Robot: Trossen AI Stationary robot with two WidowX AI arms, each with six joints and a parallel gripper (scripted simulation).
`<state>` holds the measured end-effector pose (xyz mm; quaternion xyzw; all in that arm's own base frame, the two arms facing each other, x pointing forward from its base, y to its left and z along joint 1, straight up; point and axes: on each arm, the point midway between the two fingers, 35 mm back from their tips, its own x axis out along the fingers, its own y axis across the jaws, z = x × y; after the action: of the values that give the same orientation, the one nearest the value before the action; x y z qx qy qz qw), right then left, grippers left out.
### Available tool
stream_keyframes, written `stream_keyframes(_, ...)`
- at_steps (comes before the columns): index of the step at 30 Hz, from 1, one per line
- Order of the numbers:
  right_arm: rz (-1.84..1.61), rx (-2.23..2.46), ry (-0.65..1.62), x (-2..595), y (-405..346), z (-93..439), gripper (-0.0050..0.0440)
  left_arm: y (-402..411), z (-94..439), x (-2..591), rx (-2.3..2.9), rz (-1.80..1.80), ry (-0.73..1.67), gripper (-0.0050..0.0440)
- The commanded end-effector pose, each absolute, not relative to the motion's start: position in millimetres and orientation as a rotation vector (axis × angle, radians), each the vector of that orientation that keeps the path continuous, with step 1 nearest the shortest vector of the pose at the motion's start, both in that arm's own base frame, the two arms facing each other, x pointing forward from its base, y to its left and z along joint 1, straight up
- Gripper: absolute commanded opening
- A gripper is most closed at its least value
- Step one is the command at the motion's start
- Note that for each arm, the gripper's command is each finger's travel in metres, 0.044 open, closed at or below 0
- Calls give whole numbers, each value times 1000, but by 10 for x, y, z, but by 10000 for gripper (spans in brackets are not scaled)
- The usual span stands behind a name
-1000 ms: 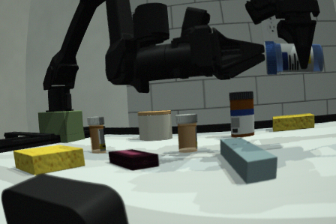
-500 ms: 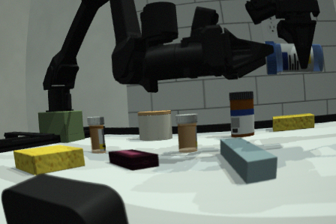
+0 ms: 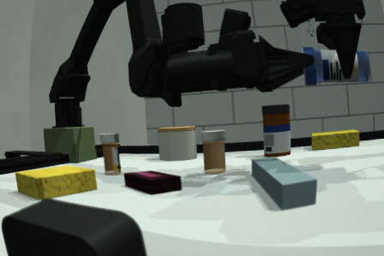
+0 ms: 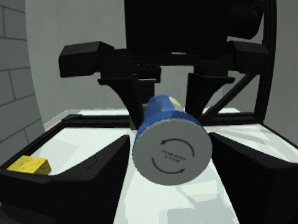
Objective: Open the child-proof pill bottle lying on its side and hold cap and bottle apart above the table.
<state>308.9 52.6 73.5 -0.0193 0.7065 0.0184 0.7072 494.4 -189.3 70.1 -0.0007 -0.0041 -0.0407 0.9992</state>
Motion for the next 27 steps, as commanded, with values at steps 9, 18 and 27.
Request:
stream_keyframes(9,39,-39,1570,3089,530,736,0,-1900,664,4945,0,-87,0,213)
stream_keyframes(18,39,-39,1570,3089,530,736,0,-1900,664,4945,0,-87,0,213)
stream_keyframes(27,39,-39,1570,3089,530,736,0,-1901,664,4949,0,-87,0,189)
